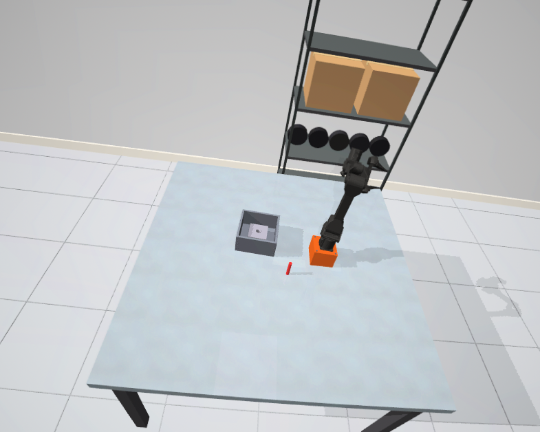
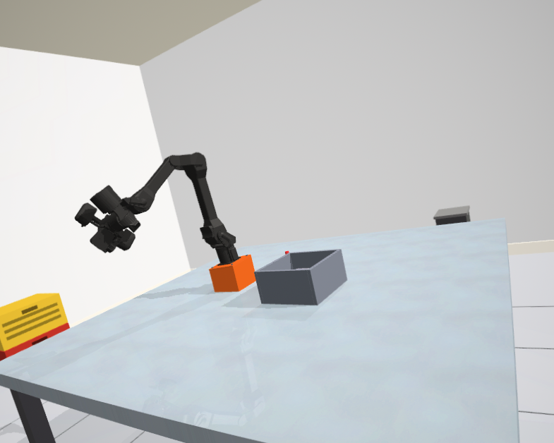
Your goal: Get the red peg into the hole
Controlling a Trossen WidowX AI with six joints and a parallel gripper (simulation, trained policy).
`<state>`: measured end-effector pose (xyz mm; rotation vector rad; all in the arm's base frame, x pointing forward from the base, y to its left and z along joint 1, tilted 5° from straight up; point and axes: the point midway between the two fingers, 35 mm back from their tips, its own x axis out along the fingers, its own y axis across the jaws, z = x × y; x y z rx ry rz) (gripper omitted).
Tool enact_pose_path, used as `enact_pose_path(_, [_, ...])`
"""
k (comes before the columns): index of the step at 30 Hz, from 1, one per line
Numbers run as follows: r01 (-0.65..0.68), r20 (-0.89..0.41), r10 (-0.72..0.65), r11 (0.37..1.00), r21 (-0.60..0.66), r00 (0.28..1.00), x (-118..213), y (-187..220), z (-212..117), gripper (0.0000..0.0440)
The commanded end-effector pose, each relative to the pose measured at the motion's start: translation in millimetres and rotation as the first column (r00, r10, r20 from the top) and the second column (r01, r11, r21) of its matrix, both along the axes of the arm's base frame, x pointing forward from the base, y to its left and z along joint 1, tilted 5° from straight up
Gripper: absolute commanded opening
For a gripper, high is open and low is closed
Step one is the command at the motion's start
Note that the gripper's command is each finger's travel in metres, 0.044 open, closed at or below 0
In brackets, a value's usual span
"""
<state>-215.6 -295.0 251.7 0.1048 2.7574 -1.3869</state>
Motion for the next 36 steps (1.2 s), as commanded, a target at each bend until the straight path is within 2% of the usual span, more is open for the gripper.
enact_pose_path(1, [-0.122,0.041,0.123,0.992,-0.042,0.992,32.2,-23.7,-21.2,0.0440])
enact_pose_path(10, [-0.346,0.142,0.371,0.922,-0.176,0.918,116.1,-58.3,-54.2,0.0440])
enact_pose_path(19, [-0.488,0.269,0.570,0.814,-0.316,0.776,211.3,-66.1,-82.2,0.0440])
enact_pose_path(28, [-0.536,0.410,0.692,0.721,-0.440,0.594,305.8,-42.5,-102.4,0.0440])
enact_pose_path(36, [-0.518,0.532,0.729,0.683,-0.515,0.431,377.1,1.7,-113.1,0.0440])
